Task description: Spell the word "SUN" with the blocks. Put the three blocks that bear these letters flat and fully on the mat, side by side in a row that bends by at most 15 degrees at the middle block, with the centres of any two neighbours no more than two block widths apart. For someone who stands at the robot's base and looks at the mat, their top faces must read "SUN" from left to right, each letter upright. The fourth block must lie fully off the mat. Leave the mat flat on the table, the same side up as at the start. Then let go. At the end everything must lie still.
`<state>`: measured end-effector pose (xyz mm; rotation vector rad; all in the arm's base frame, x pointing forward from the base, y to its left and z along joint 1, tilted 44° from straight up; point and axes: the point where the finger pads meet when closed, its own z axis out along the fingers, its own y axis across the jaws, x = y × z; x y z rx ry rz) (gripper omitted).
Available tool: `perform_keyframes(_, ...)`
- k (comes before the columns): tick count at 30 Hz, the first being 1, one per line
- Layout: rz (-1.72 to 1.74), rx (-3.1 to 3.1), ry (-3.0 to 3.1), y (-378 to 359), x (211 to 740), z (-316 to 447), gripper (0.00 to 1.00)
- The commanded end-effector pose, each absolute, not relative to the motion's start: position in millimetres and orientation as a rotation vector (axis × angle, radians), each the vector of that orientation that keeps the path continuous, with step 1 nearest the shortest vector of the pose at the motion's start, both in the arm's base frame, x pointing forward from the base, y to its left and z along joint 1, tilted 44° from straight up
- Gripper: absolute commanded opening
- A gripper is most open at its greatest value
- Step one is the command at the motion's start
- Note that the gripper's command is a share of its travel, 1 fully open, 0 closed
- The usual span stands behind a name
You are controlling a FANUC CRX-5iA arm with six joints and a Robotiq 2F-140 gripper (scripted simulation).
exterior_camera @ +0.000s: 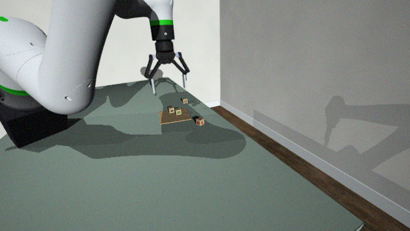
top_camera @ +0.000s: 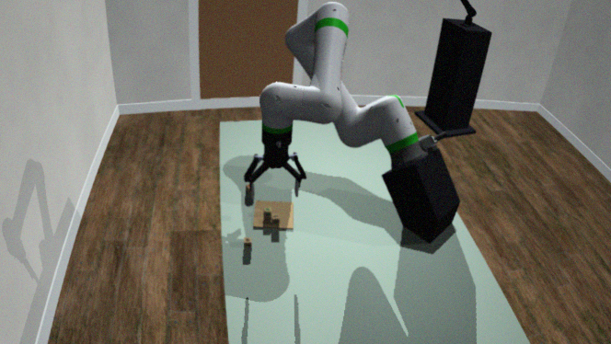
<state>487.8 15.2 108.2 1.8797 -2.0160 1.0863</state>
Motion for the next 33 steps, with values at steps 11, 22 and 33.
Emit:
perform_keyframes(11,1.103,1.835,-2.075,-11.8,499.1,130.6,0.28)
perform_keyframes(22,1.103,1.835,-2.075,-11.8,499.1,130.6,0.28)
perform_keyframes(33,1.103,1.835,-2.075,-11.8,499.1,130.6,0.28)
